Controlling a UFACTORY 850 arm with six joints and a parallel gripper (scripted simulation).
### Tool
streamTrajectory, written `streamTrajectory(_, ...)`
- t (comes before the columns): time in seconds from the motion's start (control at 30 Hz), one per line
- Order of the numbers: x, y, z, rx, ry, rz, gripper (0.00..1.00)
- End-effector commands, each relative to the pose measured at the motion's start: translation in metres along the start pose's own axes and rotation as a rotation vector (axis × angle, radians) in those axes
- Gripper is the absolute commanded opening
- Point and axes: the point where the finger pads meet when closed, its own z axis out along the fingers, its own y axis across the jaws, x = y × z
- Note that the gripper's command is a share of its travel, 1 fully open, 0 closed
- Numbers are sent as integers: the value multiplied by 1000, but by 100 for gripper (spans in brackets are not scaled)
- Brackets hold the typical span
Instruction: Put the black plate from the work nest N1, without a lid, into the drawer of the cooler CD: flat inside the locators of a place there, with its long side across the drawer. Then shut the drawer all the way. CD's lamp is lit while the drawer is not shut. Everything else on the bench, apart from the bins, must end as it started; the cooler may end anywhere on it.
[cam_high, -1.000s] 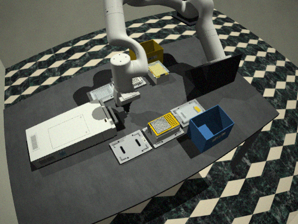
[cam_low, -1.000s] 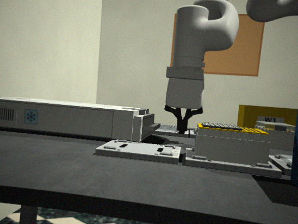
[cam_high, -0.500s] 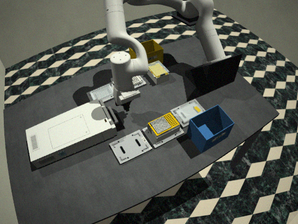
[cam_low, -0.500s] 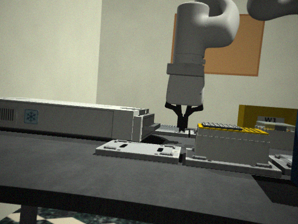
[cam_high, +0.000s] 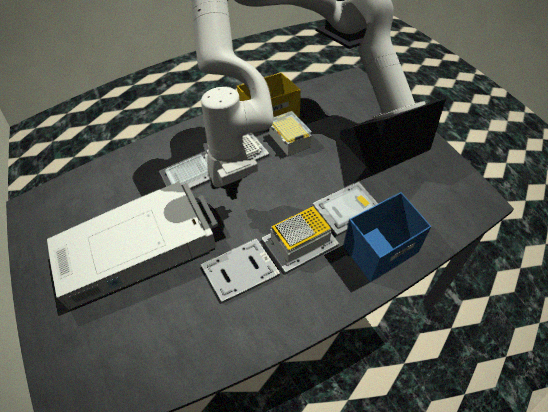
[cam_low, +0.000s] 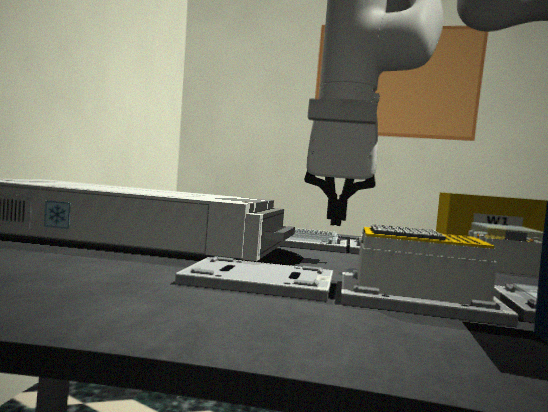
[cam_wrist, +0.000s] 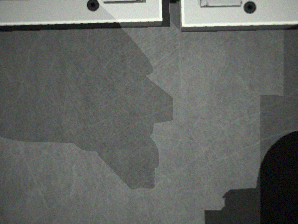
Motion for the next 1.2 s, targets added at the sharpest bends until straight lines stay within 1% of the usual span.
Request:
streamTrajectory(0.0, 0, 1, -4, -1, 0, 0, 0)
streamTrajectory(0.47, 0, 1, -28, -1, 0, 0, 0)
streamTrajectory(0.53, 0, 1, -28, -1, 0, 0, 0)
streamTrajectory(1.03, 0, 1, -53, -1, 0, 0, 0)
streamTrajectory(1.17, 0, 1, -56, -1, 0, 0, 0)
